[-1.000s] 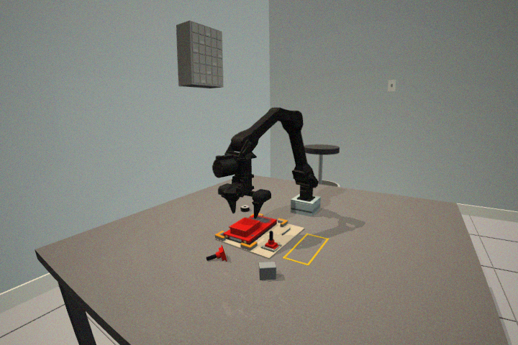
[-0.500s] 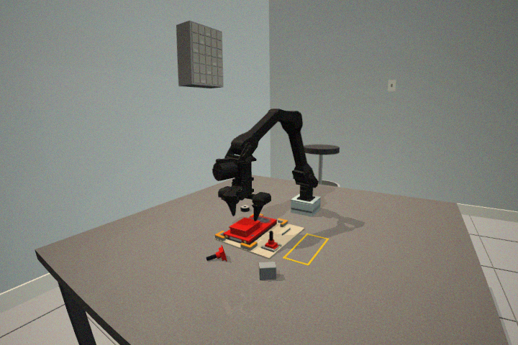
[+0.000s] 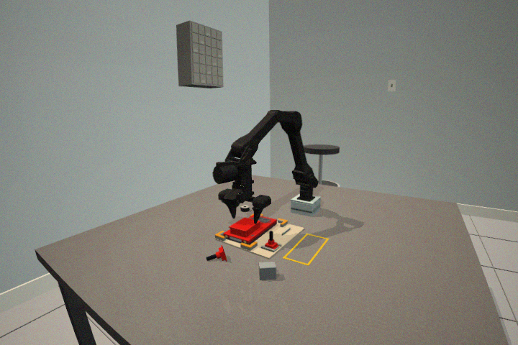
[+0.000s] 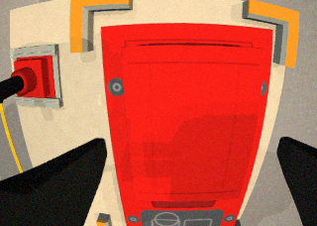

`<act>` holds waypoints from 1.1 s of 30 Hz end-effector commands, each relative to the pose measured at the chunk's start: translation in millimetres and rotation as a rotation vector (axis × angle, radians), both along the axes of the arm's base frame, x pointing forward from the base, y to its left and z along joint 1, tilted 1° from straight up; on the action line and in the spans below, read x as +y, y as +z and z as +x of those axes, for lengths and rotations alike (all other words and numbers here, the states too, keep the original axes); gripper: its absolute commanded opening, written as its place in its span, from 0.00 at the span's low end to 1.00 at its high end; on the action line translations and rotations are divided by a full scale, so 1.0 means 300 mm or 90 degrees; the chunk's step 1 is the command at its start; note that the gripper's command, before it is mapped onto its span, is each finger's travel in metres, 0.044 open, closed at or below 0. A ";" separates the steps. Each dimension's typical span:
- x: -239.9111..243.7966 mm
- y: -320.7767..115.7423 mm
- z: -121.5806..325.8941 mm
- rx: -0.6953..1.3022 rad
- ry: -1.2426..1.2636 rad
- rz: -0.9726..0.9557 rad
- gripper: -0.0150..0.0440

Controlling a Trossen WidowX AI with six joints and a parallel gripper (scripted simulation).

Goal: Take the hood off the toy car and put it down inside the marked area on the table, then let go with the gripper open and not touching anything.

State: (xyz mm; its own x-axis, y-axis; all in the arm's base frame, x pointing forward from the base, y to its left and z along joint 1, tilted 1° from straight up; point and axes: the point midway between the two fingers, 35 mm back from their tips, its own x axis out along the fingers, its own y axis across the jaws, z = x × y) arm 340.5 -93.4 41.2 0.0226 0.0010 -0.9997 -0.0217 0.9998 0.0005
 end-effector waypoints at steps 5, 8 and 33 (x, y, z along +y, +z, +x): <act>0.002 -0.022 -0.004 0.000 0.002 0.003 1.00; 0.002 -0.029 -0.004 0.000 0.002 0.003 1.00; 0.002 -0.066 -0.003 0.000 0.002 0.003 1.00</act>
State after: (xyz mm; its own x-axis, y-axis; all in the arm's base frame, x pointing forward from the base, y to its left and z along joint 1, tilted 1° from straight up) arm 339.2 -93.2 23.4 0.0200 0.0017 -0.9998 -0.0216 0.9998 0.0013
